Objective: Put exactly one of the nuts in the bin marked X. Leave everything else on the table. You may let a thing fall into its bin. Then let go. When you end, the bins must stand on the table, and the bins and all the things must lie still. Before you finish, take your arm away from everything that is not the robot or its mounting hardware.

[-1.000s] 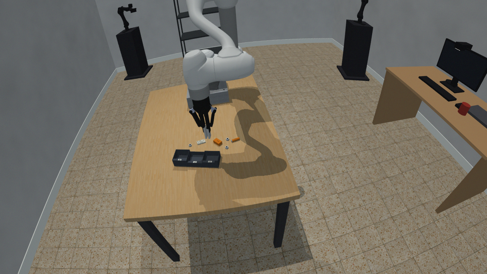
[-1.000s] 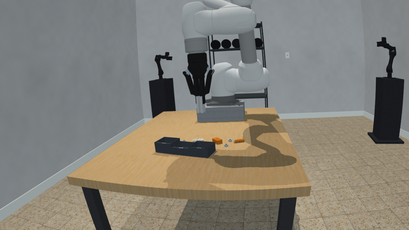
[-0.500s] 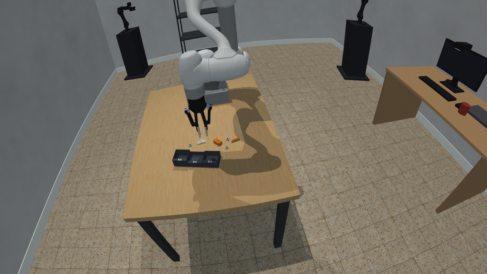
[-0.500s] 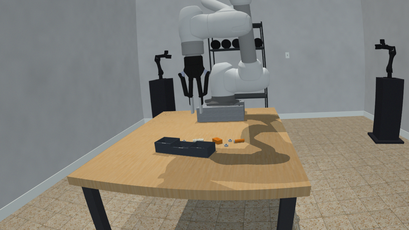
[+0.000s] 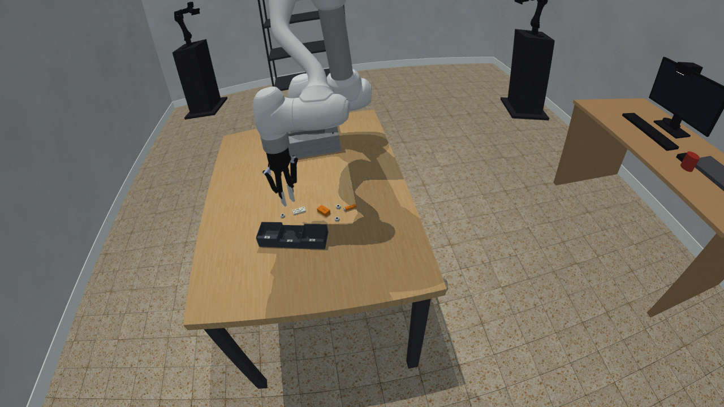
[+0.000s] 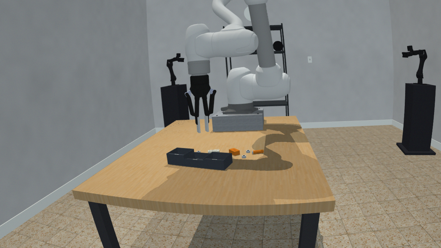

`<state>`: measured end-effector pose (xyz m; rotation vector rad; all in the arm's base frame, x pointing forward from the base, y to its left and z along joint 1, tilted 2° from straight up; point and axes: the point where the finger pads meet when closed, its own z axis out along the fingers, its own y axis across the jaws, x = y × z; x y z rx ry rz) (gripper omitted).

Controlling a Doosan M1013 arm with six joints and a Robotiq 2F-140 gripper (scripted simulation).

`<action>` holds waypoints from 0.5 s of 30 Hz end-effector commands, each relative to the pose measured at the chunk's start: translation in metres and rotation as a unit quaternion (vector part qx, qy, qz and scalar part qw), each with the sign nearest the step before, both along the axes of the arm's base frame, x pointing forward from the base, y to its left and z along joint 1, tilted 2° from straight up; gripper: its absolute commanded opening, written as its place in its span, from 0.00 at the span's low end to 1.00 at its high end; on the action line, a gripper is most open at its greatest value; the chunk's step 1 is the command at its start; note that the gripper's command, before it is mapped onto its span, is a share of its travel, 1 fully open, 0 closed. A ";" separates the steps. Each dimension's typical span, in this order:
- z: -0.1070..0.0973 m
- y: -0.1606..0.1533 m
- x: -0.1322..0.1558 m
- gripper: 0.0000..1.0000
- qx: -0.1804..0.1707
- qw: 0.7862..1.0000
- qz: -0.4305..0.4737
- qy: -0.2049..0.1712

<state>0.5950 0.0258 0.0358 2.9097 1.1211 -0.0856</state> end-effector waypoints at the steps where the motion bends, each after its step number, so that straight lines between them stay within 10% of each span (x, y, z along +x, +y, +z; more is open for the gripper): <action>1: -0.015 -0.023 -0.017 0.19 0.009 0.997 0.078 0.001; 15: -0.037 -0.058 -0.045 0.19 0.022 0.964 0.264 0.005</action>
